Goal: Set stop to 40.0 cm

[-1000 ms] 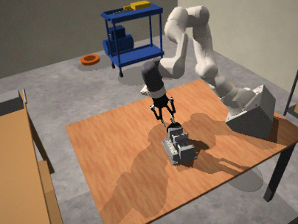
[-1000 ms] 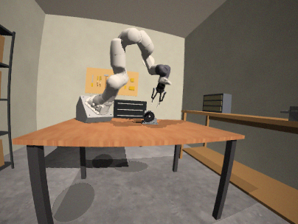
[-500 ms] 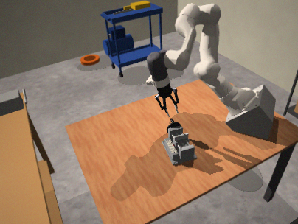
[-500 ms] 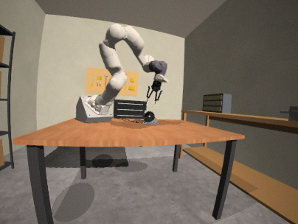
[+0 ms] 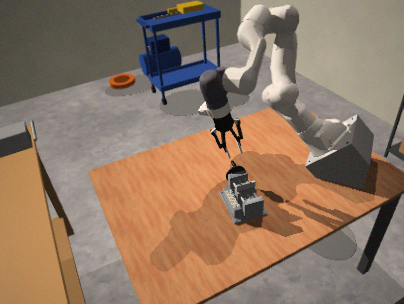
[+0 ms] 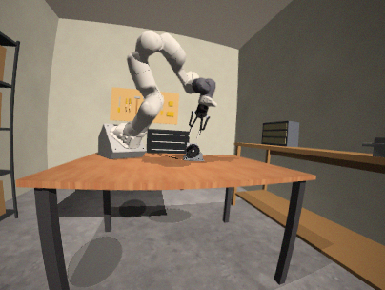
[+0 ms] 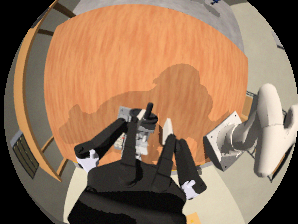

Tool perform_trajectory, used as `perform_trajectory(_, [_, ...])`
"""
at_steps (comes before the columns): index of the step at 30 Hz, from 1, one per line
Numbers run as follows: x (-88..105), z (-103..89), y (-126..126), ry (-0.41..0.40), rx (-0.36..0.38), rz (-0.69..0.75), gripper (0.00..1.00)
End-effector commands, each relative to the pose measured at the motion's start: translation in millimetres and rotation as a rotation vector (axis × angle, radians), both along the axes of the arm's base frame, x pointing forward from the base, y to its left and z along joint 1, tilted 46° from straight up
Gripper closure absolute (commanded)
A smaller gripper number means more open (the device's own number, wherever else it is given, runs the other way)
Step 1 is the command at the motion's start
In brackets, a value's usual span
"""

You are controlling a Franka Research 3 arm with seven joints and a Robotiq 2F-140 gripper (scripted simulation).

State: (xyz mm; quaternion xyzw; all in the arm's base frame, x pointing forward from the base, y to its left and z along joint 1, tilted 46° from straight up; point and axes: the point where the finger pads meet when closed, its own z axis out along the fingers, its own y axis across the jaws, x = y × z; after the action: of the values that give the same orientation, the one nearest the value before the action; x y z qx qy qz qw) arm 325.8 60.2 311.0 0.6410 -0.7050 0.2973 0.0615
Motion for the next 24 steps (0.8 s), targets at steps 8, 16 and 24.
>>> perform_trajectory(8, [-0.9, -0.1, -1.9, 0.009, -0.008, 0.009, 0.67])
perform_trajectory(16, [0.0, -1.3, -2.7, 0.009, -0.008, 0.009, 0.67])
perform_trajectory(24, [9.3, -13.7, -11.2, 0.009, -0.008, 0.009, 0.67])
